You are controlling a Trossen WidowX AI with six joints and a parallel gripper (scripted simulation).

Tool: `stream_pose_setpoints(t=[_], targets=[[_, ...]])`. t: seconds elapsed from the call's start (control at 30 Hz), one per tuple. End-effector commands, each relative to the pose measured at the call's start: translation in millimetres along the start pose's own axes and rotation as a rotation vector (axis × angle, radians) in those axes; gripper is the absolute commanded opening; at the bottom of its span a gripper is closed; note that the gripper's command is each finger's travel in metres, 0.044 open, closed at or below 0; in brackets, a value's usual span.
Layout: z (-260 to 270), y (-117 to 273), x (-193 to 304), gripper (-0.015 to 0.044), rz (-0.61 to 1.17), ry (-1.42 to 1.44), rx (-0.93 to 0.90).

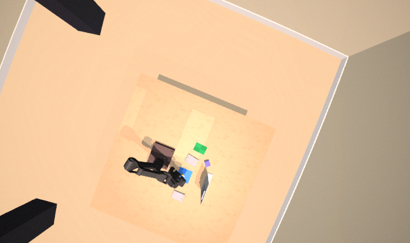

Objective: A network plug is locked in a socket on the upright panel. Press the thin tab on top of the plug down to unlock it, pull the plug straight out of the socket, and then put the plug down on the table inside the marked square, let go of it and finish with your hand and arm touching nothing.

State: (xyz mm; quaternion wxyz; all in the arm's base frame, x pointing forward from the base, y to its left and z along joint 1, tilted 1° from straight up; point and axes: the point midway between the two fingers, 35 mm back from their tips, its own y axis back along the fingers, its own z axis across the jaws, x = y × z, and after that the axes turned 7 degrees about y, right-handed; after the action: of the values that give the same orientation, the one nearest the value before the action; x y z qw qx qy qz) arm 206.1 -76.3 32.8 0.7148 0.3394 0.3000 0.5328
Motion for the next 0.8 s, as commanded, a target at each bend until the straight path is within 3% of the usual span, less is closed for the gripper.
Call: stream_pose_setpoints(t=[0.0, 0.77], targets=[[5, 4, 0, 0.0156, 0.0, 0.001, -0.006], [25, 29, -3, 0.0156, 0.0, 0.001, -0.007]])
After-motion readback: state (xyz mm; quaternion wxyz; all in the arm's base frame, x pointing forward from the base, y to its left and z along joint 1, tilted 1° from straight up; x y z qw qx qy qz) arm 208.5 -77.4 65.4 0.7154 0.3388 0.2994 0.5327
